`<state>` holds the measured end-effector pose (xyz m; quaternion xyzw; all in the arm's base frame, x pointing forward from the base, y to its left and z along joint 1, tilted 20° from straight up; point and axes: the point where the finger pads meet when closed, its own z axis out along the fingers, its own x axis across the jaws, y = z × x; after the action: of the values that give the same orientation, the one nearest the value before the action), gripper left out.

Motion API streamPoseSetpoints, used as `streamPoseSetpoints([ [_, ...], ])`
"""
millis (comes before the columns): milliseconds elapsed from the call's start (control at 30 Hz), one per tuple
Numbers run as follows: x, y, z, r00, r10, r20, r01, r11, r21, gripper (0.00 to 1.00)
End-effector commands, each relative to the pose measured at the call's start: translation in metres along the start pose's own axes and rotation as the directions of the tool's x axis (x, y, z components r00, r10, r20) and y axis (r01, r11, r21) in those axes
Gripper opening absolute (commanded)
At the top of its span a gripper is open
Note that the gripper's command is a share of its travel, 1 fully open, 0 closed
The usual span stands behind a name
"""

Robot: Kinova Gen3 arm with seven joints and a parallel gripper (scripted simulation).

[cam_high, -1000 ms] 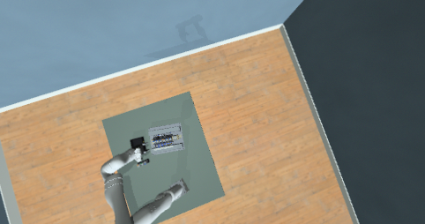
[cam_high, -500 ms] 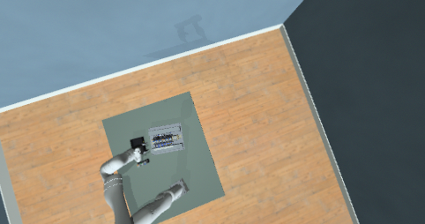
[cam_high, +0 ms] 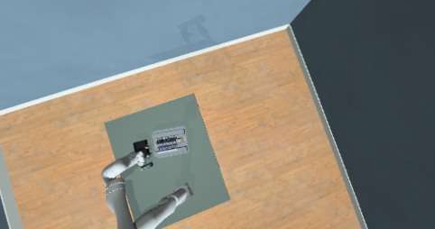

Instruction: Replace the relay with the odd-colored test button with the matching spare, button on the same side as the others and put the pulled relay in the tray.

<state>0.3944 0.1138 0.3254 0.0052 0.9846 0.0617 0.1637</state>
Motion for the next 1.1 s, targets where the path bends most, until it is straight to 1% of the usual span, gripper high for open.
streamPoseSetpoints([
  [0, -0.0008, 0.0003, -0.0016, 1.0, 0.0, 0.003, 0.0, 1.0, -0.001, 1.0],
  [1067, -0.0013, 0.0004, -0.0043, 1.0, 0.0, 0.003, 0.0, 1.0, -0.001, 1.0],
])
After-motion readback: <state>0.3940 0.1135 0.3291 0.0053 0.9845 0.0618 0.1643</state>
